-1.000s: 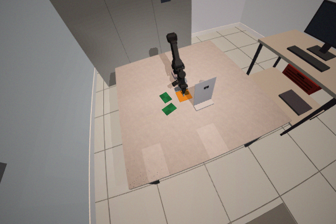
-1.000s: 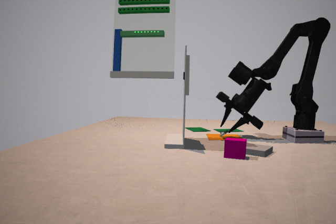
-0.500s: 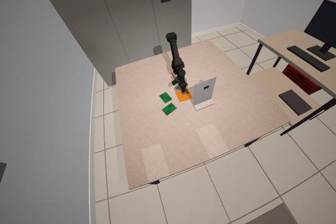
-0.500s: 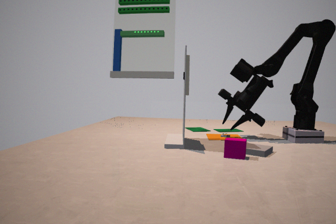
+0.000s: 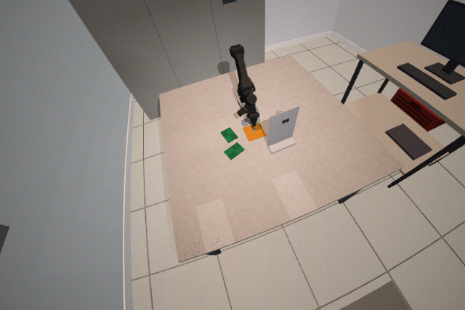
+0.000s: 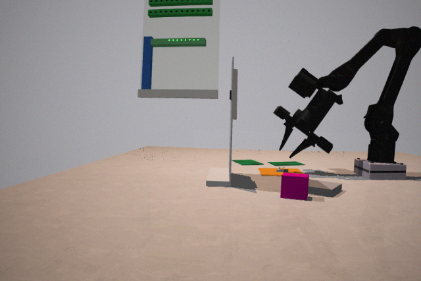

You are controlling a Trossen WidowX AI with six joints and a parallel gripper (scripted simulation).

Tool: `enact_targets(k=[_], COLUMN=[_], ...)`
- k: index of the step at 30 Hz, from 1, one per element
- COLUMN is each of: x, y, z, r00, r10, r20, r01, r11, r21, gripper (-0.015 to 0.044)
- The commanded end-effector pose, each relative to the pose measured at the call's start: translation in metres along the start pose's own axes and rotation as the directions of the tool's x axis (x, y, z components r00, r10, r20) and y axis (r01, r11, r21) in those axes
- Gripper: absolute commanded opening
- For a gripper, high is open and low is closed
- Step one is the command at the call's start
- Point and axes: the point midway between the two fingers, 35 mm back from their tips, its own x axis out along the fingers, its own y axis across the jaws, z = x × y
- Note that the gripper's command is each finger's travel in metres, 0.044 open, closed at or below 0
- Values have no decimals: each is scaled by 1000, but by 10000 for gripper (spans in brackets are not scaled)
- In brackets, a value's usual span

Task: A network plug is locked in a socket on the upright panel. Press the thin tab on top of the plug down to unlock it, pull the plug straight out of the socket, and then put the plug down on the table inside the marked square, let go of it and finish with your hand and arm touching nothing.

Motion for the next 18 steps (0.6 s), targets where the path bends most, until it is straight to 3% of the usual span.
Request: enact_targets(k=[1,18], x=[-5,-27], y=[6,22], z=[0,0], r00=[1000,1000], r10=[8,8], r20=[3,3], r01=[-8,-8], r11=[1000,1000], r21=[6,6], gripper=[156,156])
